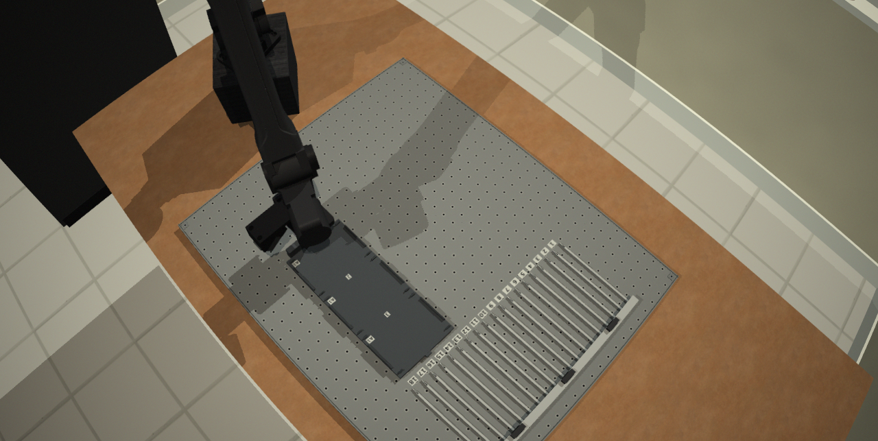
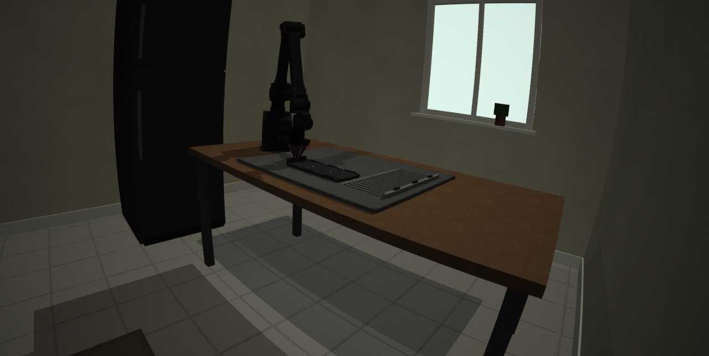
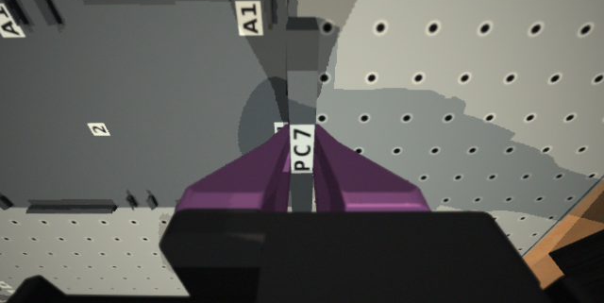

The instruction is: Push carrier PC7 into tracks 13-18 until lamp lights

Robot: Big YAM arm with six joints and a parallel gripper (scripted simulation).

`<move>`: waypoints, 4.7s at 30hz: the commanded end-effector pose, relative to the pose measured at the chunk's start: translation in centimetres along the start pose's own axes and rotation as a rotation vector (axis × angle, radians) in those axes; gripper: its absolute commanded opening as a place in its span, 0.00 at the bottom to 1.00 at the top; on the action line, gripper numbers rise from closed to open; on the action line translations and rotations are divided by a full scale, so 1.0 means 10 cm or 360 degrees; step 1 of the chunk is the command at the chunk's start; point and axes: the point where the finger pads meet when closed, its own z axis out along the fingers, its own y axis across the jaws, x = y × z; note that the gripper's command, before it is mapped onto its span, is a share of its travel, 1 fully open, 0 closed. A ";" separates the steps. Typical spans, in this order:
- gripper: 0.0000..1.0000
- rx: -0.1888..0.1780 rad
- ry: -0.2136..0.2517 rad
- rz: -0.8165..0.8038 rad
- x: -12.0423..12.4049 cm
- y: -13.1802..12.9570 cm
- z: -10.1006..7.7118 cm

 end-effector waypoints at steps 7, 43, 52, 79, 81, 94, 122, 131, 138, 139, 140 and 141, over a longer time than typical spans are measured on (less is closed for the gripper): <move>0.00 -0.0046 -0.0007 -0.0002 0.02 0.33 0.00; 0.00 -0.0049 -0.0008 -0.0003 0.02 0.64 -0.01; 0.00 -0.0056 -0.0009 -0.0001 0.02 0.74 -0.02; 0.00 -0.0080 -0.0011 0.0000 0.02 1.02 -0.03; 0.00 -0.0080 -0.0011 0.0000 0.02 1.04 -0.03; 0.00 -0.0081 -0.0012 0.0001 0.02 1.15 -0.03; 0.00 -0.0066 -0.0011 -0.0001 0.03 1.39 -0.04; 0.00 -0.0060 -0.0010 -0.0001 0.03 1.45 -0.05; 0.00 -0.0070 -0.0012 0.0000 0.03 1.54 -0.05; 0.00 -0.0068 -0.0011 -0.0001 0.03 1.55 -0.05; 0.00 -0.0065 -0.0011 -0.0001 0.03 1.55 -0.05; 0.00 -0.0066 -0.0011 -0.0001 0.03 1.56 -0.05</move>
